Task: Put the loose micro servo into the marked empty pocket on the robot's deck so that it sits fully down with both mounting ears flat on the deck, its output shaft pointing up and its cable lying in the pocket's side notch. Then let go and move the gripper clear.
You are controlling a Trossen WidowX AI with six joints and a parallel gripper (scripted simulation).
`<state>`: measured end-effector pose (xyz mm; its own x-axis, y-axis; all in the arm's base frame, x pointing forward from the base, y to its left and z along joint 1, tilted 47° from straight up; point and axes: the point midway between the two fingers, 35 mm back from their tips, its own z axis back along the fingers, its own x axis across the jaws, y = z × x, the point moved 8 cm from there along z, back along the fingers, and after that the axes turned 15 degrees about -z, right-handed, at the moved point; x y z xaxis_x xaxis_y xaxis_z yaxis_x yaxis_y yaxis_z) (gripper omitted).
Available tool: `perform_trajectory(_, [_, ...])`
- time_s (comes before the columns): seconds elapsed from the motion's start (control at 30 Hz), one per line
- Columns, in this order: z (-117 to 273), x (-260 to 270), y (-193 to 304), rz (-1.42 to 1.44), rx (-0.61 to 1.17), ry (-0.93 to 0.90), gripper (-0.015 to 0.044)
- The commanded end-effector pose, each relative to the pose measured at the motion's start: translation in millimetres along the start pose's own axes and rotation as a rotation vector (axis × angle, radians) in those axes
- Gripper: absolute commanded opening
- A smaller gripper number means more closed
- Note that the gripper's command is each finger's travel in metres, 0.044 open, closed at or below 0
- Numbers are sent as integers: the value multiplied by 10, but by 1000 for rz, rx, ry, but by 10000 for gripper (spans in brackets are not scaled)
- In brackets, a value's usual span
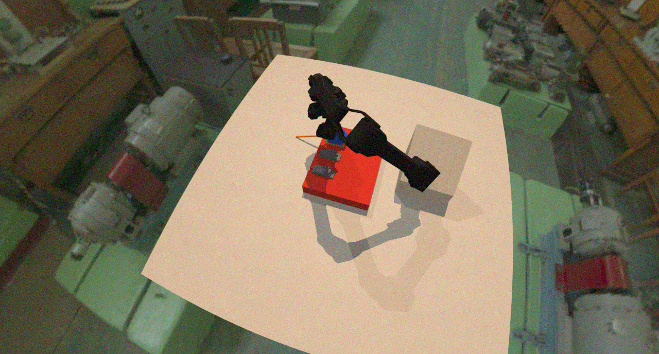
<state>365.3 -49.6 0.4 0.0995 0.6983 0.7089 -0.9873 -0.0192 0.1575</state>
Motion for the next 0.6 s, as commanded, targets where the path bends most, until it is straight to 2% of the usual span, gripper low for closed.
perform_trajectory(0.0, [-26, -2, -5, -3, -6, -3, 0])
perform_trajectory(0.57, [-207, -1, -5, -3, -6, -4, 0])
